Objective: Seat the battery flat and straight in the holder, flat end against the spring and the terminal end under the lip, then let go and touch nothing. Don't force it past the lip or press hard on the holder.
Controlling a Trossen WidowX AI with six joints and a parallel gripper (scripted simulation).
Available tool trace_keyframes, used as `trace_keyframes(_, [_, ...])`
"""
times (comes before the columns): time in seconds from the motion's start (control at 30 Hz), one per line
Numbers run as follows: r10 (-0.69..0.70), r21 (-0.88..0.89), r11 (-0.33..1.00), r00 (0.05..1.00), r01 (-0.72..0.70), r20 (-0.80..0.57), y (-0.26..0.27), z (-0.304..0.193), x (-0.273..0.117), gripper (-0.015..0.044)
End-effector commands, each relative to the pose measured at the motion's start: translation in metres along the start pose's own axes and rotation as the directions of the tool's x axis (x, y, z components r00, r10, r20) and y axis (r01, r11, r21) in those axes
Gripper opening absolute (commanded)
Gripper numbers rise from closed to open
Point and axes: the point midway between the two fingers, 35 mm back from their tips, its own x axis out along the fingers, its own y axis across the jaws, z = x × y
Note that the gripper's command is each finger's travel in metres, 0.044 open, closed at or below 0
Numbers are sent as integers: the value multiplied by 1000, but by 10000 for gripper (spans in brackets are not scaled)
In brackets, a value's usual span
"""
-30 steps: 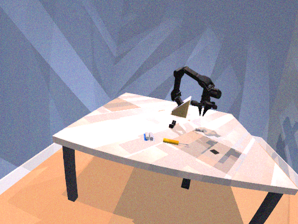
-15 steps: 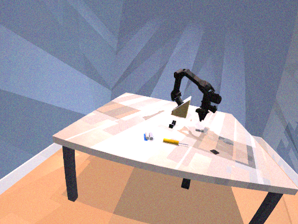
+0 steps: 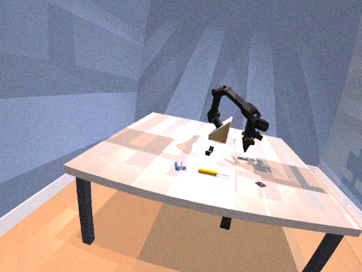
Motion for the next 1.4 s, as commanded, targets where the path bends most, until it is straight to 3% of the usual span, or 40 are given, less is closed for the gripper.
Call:
trace_keyframes(0.0, [-3,-13,1000,1000,2,-6,0,0,4,221])
trace_keyframes(1.03, [-3,-13,1000,1000,3,-8,0,-1,52,221])
trace_keyframes(1.2, [-3,-13,1000,1000,3,-8,0,-1,52,90])
trace_keyframes(1.37, [-3,-13,1000,1000,3,-8,0,-1,52,59])
